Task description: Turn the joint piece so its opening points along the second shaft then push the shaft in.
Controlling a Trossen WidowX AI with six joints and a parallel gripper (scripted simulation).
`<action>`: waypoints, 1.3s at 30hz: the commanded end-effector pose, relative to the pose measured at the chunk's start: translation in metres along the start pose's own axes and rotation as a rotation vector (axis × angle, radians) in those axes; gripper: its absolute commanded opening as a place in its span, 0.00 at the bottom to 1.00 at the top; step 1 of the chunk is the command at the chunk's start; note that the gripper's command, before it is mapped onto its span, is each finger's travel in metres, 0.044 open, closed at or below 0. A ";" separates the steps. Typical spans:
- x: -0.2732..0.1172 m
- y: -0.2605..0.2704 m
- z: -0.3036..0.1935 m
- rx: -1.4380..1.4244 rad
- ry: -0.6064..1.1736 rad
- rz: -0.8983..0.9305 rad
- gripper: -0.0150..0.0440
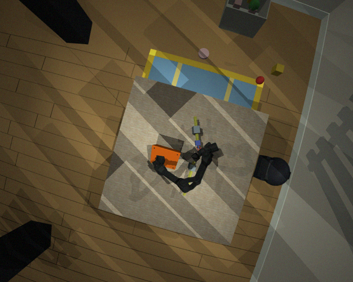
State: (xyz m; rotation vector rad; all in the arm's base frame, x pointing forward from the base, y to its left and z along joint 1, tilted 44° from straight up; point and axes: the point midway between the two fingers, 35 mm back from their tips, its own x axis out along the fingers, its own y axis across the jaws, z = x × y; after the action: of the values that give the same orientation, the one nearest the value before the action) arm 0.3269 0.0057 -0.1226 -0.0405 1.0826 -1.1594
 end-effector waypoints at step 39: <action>0.002 -0.001 -0.001 -0.007 -0.002 -0.005 0.56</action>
State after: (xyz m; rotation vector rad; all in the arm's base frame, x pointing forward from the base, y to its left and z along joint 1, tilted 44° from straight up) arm 0.3257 0.0050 -0.1238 -0.0459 1.0858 -1.1600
